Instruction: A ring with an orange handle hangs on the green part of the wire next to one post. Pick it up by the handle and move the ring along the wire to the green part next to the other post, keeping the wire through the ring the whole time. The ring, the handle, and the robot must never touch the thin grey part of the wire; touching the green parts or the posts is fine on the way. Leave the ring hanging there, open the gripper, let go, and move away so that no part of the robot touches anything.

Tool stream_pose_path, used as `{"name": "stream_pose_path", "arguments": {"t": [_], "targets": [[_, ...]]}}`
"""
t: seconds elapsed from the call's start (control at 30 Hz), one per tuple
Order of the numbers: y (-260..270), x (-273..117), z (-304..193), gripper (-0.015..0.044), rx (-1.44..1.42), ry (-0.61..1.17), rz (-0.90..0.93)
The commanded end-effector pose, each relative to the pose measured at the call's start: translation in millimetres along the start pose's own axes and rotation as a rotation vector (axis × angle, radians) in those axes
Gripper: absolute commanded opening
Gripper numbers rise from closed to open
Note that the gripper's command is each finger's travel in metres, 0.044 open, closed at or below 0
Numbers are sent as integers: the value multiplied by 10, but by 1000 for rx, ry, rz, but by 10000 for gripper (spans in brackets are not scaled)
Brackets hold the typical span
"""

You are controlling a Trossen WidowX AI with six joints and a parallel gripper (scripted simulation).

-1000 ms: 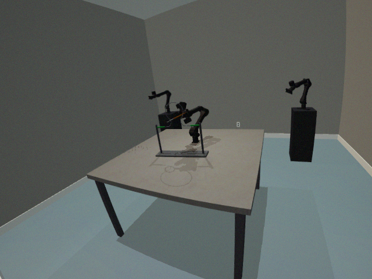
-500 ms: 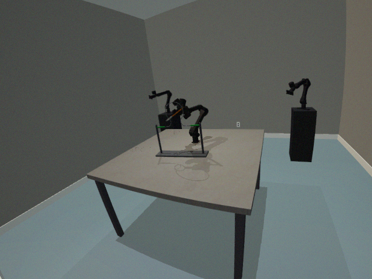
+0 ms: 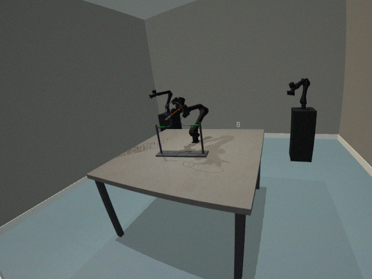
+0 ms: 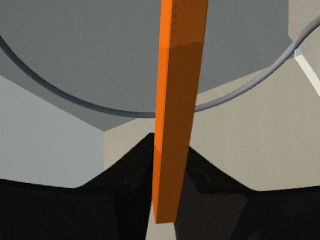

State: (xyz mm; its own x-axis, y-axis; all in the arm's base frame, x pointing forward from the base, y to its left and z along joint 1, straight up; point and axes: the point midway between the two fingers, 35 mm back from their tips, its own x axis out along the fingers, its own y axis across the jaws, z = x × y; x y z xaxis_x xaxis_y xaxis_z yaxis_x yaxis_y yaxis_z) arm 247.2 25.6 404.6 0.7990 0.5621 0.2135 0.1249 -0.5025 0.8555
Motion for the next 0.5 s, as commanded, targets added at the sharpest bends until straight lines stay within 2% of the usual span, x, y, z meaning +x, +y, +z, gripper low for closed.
{"name": "stream_pose_path", "arguments": {"t": [0.0, 0.47], "targets": [[9, 0, -5, -150, -43, 0, -30], [-56, 2, 2, -150, -181, -10, -130]]}}
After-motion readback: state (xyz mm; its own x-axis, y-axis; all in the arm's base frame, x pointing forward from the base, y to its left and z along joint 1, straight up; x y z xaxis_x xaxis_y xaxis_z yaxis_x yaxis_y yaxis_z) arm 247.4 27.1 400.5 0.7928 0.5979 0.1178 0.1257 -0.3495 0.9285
